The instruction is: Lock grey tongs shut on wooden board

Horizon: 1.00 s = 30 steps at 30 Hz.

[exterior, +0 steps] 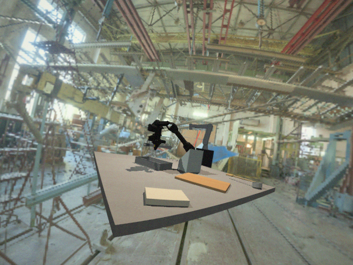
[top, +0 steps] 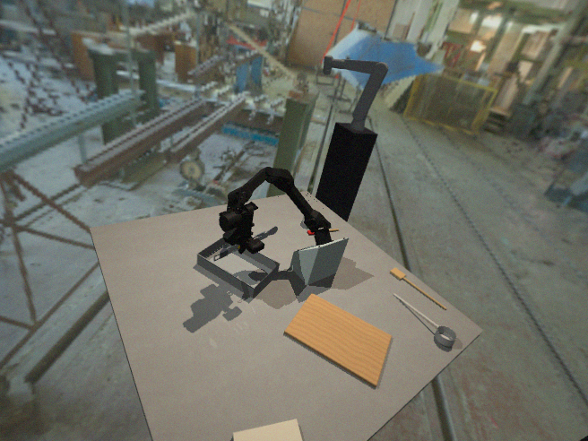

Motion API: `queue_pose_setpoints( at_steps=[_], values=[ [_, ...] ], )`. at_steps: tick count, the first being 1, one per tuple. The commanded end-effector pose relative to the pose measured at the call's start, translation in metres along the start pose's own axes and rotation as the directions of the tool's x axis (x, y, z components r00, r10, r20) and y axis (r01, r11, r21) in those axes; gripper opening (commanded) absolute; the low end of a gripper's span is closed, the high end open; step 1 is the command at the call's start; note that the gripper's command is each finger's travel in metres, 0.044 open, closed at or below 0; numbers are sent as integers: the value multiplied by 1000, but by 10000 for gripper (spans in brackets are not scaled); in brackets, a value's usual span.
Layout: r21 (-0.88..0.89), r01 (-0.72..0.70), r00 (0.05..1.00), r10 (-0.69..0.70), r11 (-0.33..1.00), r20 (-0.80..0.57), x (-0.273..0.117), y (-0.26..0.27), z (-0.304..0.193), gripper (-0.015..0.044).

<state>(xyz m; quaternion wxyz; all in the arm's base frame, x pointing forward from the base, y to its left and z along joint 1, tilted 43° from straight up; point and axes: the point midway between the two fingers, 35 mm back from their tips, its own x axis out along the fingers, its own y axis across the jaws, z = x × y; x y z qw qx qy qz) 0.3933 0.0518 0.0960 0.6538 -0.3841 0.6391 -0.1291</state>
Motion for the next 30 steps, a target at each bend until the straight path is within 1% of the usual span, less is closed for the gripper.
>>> queue_pose_setpoints(
  at_steps=[1,14,26,30],
  values=[
    [38,-10,1000,10,999,11,-5,29,11,-150],
    [254,-28,1000,25,967,15,-9,131,29,-150],
    [450,-15,1000,12,893,10,-6,225,24,-150],
    [474,-11,1000,8,881,9,-5,236,22,-150]
  ],
)
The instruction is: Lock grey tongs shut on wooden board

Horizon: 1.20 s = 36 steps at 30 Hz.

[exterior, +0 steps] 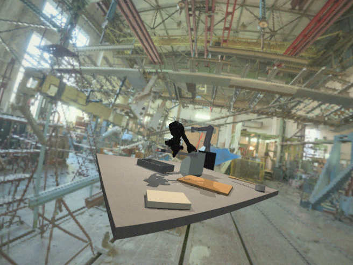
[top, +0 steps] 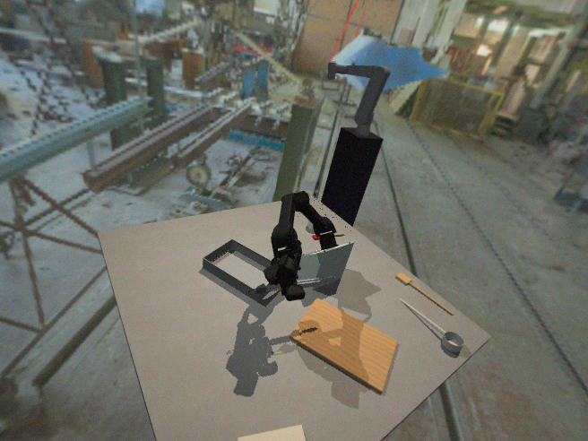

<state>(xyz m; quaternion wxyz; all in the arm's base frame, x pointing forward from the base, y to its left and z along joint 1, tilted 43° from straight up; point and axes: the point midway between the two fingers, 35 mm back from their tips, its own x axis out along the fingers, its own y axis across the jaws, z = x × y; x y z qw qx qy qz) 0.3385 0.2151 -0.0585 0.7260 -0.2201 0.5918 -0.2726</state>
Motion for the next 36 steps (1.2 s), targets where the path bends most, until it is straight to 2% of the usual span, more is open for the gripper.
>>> queue_pose_setpoints(
  at_steps=[1,9,23,36],
  values=[
    [26,-7,1000,7,1000,4,-4,7,-3,-150],
    [112,-26,1000,26,993,1,-10,39,-37,-150],
    [365,-37,999,45,930,-12,-17,105,-139,-150],
    [569,-15,1000,25,822,-10,-10,137,-232,-150]
  ],
)
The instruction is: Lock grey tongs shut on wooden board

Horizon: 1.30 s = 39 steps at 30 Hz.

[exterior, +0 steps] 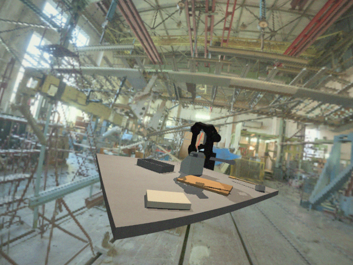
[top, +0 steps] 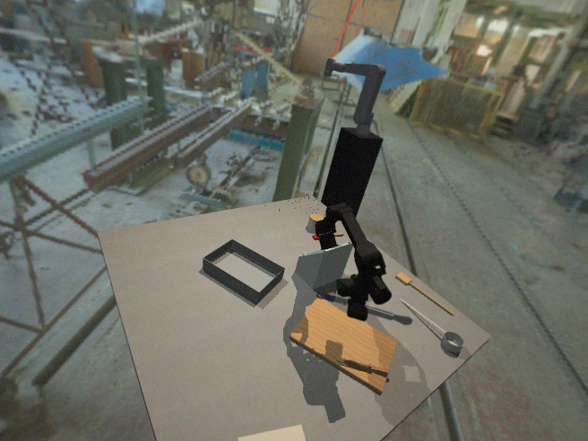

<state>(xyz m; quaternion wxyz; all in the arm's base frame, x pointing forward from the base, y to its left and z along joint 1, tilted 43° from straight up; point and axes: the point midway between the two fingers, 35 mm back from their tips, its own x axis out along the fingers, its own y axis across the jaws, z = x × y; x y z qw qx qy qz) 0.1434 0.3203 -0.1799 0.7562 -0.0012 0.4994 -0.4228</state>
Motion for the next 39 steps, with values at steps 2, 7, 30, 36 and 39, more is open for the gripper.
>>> queue_pose_setpoints(
  at_steps=[2,7,30,36,39],
  values=[
    [51,-3,1000,3,999,-1,0,-6,-21,-150],
    [51,-3,1000,3,999,-1,0,-6,-21,-150],
    [19,115,823,-85,993,-561,22,-5,-13,-150],
    [13,101,695,-61,995,-716,21,-5,-8,-150],
    [15,85,622,-41,996,-782,19,-5,-4,-150]
  ],
)
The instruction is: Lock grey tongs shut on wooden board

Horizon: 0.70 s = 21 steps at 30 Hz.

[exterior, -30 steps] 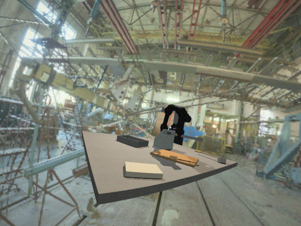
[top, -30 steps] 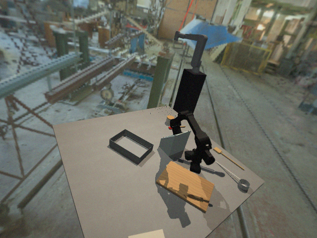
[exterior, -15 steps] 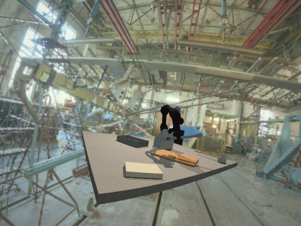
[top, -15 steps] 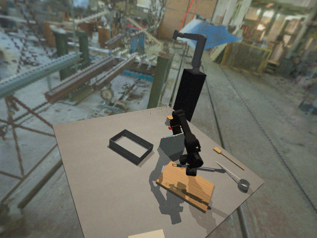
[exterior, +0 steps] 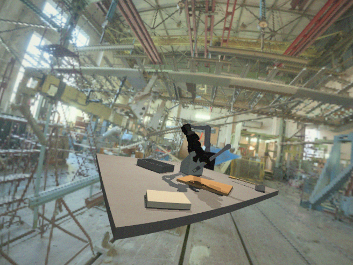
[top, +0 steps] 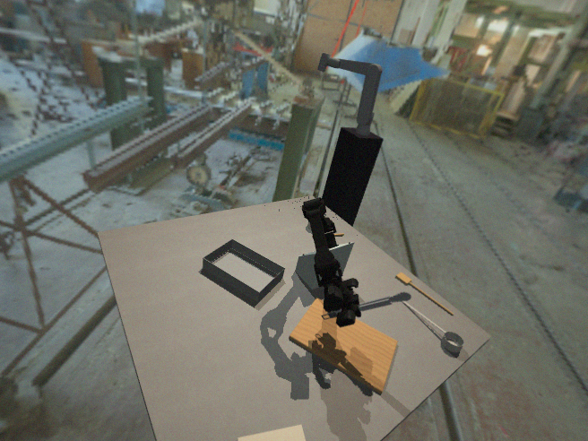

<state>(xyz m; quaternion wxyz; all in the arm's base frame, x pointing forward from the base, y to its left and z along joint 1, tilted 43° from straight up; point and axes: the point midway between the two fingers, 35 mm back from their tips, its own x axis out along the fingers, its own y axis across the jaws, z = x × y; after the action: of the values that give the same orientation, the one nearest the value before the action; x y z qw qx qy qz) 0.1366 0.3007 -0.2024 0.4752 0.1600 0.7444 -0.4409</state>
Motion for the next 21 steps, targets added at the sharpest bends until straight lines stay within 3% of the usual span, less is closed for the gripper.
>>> queue_pose_setpoints(
  at_steps=[1,10,21],
  values=[
    [-22,-32,992,29,999,-120,-12,1,-3,-150],
    [-48,-110,920,84,993,-383,-30,-1,2,-150],
    [-48,-112,918,85,993,-388,-30,-1,2,-150]
  ],
)
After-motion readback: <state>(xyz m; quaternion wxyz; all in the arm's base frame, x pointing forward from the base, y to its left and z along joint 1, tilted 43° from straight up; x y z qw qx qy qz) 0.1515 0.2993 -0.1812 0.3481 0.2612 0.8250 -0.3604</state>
